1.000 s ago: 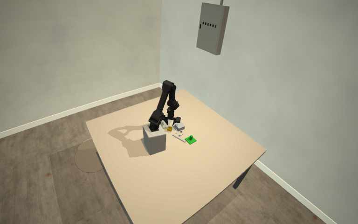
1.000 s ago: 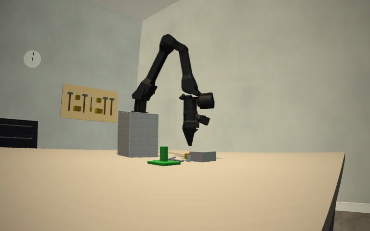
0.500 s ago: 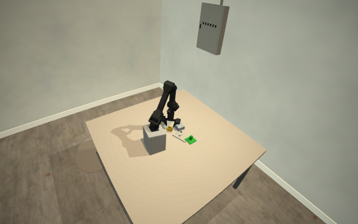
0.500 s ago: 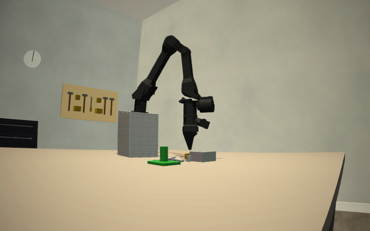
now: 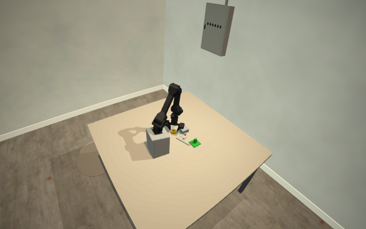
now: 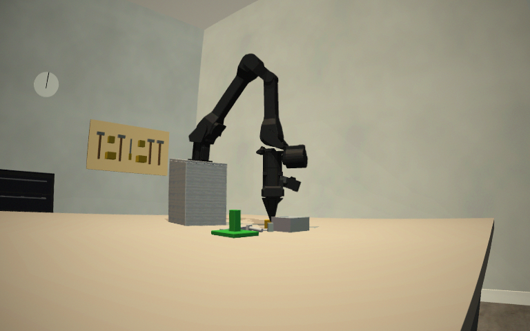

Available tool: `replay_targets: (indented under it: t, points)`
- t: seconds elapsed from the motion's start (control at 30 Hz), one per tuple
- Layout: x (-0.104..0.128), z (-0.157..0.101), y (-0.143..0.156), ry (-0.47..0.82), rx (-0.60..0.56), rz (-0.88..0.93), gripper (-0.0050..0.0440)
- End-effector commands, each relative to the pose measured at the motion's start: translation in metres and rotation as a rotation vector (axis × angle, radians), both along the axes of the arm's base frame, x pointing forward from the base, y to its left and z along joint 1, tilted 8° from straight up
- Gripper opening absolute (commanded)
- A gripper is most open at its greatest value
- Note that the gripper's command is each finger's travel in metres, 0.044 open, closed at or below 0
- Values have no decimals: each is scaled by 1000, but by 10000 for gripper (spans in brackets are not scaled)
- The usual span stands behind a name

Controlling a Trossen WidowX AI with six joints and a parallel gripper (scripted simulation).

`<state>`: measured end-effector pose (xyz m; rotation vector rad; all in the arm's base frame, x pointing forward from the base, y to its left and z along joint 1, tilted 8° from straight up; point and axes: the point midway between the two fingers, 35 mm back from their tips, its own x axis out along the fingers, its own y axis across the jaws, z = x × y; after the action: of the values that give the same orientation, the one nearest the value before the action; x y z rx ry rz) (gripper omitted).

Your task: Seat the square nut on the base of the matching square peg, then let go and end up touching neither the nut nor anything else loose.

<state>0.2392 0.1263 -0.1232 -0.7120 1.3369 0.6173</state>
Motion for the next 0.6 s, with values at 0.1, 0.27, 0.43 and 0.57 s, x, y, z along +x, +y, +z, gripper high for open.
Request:
replay_targets:
  t: [0.1, 0.27, 0.43, 0.57]
  points:
    - [1, -12, -1, 5, -1, -2, 320]
    - [1, -14, -1, 5, -1, -2, 296]
    - [1, -14, -1, 5, -1, -2, 235]
    - [1, -14, -1, 5, -1, -2, 208]
